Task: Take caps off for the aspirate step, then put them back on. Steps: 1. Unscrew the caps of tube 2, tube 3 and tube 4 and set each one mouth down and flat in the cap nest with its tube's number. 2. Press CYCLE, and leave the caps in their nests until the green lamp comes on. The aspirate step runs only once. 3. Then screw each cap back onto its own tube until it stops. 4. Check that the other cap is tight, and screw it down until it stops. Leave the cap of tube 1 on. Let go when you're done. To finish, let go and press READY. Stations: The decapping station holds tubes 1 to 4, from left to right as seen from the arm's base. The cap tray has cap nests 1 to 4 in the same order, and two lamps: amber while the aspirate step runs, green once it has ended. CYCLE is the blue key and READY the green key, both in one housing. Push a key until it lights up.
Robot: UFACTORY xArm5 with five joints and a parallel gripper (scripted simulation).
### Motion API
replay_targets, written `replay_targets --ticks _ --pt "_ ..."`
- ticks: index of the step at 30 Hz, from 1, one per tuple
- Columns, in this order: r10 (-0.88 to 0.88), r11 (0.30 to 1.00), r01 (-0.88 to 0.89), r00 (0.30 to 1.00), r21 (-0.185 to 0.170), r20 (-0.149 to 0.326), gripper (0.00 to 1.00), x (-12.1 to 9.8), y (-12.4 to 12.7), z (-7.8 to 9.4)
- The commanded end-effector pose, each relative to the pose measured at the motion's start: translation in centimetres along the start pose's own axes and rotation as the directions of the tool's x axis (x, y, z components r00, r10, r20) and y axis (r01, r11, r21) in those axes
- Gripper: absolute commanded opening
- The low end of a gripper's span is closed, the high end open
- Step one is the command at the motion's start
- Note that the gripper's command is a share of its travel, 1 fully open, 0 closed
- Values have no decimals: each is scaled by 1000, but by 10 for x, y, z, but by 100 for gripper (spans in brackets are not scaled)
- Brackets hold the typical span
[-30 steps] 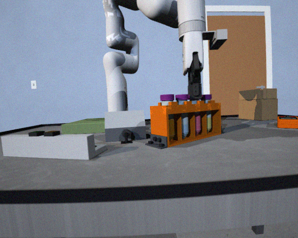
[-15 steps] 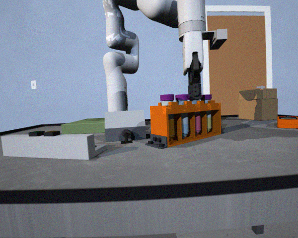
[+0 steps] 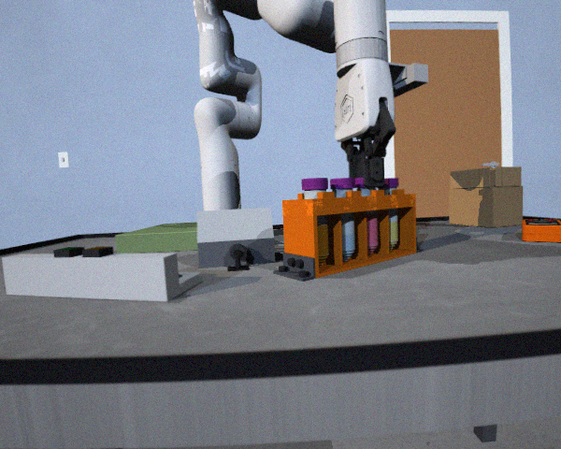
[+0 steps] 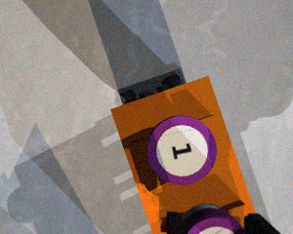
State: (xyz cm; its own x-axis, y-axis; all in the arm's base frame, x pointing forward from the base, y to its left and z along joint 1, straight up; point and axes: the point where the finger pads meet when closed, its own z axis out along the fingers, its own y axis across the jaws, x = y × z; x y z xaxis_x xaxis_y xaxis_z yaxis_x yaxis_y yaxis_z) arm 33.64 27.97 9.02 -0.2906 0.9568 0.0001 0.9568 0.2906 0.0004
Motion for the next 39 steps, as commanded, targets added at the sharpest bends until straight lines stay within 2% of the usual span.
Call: replay_targets --ticks 1,7,9,14,22,29,30,39 --pt "-276 961 276 961 -3 -2 0 0 1 -1" --pt "-510 860 510 860 -3 -1 0 0 1 -1" --pt "-510 860 510 860 -3 -1 0 0 1 -1" --pt "-719 695 719 695 -3 0 0 0 1 -2" --pt "-903 429 903 429 -3 1 0 0 1 -2" --pt "-903 429 903 429 -3 1 0 0 1 -2" --pt "-903 429 903 429 -3 1 46 0 1 -2" --pt "-903 429 903 429 -3 1 46 0 1 -2"
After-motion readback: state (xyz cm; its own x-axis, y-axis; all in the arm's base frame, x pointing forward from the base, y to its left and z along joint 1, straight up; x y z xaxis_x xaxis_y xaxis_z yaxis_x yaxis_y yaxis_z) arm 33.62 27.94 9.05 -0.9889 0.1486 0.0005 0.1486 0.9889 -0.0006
